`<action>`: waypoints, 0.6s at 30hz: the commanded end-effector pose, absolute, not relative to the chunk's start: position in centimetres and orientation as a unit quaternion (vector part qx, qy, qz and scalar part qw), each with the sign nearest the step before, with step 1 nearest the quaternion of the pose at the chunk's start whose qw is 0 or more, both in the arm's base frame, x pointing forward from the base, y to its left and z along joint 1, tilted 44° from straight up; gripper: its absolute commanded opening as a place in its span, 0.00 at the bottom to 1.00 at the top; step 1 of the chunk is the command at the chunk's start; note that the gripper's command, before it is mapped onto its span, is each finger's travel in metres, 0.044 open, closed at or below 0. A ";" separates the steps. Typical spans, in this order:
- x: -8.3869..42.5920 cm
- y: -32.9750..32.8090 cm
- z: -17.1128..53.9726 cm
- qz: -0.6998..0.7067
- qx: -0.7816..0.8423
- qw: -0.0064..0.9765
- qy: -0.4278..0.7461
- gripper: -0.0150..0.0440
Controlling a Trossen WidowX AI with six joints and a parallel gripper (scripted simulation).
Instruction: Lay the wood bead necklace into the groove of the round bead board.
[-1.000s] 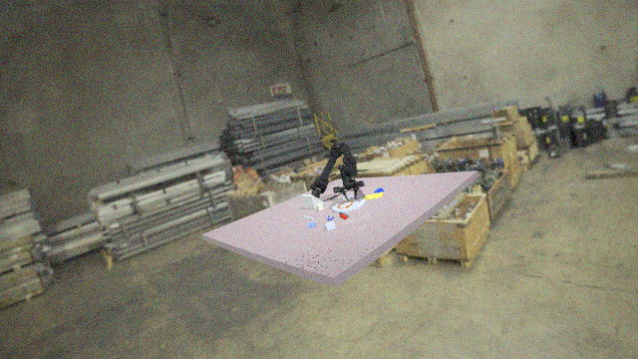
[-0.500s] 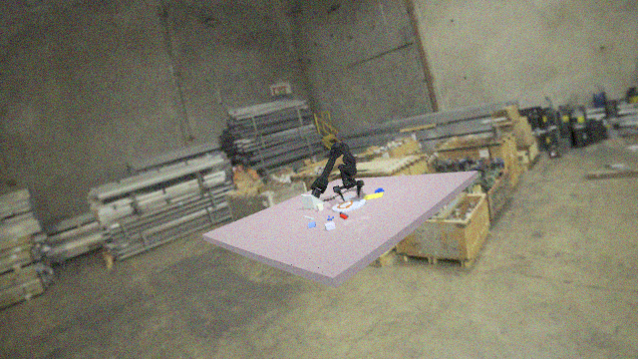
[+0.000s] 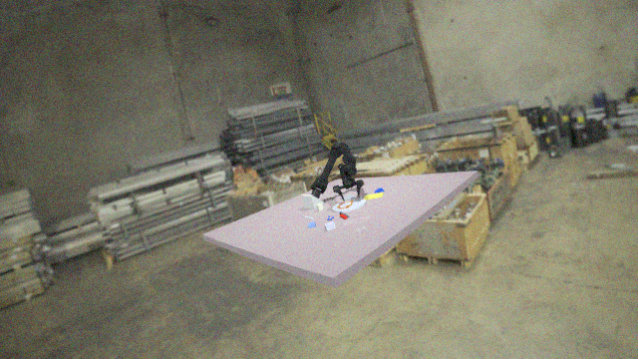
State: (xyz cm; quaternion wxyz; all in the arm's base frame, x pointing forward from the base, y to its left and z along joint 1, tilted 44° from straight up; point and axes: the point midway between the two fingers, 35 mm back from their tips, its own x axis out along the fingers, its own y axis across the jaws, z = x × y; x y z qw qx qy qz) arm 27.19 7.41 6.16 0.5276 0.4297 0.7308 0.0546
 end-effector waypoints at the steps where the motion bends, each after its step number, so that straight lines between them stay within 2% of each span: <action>1: 28.1 6.0 6.6 0.013 0.459 0.504 0.731 0.82; 9: 29.0 4.3 7.2 -0.036 0.492 0.473 0.731 0.47; 18: 29.1 4.9 6.6 -0.033 0.492 0.477 0.727 0.46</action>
